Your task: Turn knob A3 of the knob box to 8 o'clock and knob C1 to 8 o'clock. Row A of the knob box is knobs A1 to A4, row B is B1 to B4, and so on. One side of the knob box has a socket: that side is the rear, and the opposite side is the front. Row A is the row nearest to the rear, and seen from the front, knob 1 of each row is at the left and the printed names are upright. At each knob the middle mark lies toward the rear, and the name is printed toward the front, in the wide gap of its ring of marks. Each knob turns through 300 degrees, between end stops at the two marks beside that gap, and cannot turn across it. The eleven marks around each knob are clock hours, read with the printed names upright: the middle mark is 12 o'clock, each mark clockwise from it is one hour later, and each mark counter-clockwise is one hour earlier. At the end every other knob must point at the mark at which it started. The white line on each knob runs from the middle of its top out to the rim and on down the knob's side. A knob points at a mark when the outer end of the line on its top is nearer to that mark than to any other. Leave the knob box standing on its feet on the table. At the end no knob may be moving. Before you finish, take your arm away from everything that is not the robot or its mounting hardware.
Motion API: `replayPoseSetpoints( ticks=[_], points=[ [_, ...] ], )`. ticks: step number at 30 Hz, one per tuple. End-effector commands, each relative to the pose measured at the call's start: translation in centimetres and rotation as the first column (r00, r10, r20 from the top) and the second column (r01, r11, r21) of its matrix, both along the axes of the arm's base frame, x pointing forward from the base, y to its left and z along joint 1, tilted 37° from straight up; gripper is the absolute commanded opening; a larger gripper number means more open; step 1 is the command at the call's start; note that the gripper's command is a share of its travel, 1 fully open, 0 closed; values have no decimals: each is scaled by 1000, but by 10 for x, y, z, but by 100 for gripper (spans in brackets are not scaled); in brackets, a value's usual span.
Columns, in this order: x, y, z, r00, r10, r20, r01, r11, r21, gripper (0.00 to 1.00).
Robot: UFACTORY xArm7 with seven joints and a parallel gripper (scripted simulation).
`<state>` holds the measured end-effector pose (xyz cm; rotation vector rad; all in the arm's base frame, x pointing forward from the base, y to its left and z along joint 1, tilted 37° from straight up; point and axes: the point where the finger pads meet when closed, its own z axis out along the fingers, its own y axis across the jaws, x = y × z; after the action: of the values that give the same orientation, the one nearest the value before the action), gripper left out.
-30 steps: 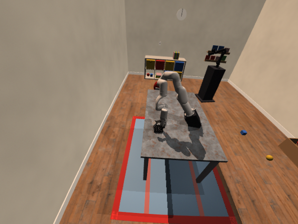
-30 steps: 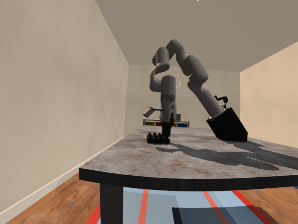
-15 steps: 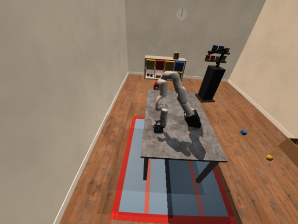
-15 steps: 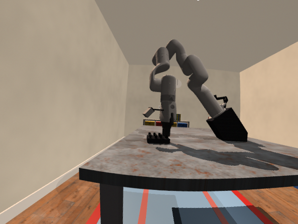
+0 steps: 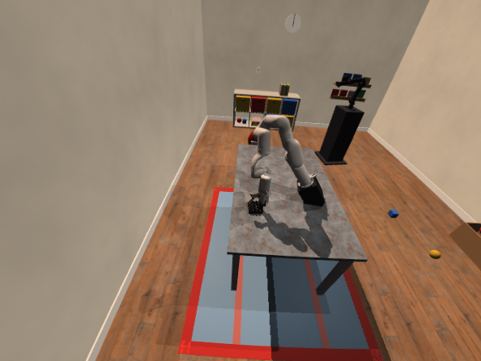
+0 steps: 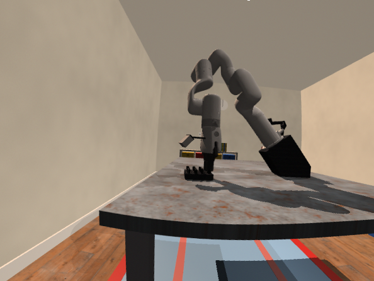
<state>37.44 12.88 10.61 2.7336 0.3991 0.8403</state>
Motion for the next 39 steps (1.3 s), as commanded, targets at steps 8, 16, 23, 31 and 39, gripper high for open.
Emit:
replayPoseSetpoints(
  ticks=[8, 16, 23, 31, 39],
  points=[
    [0, 1, 1, 1000, 1, 2, -1, 1000, 1, 8],
    [0, 1, 1, 1000, 3, 2, -3, 1000, 0, 8],
    [0, 1, 1, 1000, 22, -2, -22, 1000, -14, 8],
    [0, 1, 1, 995, 97, -20, -98, 993, -68, 8],
    [0, 1, 1, 981, 190, -49, -195, 972, -134, 8]
  ],
)
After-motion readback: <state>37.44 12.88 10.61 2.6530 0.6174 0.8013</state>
